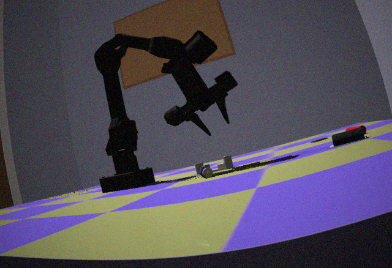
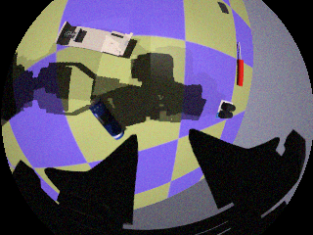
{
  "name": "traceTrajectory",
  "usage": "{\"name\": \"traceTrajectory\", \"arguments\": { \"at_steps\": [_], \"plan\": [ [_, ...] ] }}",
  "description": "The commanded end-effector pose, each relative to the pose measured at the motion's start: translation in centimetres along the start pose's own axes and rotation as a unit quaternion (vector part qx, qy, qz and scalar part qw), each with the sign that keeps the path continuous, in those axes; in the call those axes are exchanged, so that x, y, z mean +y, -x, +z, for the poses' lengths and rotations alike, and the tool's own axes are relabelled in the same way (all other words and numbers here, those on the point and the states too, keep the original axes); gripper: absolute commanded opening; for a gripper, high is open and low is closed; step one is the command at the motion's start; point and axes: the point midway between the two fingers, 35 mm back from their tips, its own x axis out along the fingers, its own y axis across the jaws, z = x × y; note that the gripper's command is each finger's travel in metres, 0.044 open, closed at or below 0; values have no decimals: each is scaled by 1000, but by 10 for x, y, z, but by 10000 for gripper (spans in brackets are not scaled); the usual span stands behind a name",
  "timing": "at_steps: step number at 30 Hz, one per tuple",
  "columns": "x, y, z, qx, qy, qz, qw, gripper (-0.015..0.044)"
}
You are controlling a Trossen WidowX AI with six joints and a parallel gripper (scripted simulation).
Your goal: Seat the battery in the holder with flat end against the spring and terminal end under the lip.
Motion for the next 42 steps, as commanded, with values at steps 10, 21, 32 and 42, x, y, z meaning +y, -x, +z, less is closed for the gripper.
{"name": "traceTrajectory", "arguments": {
  "at_steps": [10,21,32,42],
  "plan": [
    [52,-32,-17,-89,192,152,965,234],
    [55,-43,-16,-89,192,152,965,234],
    [61,-60,-14,-90,192,152,965,234],
    [67,-75,-12,-90,192,152,965,234]
  ]
}}
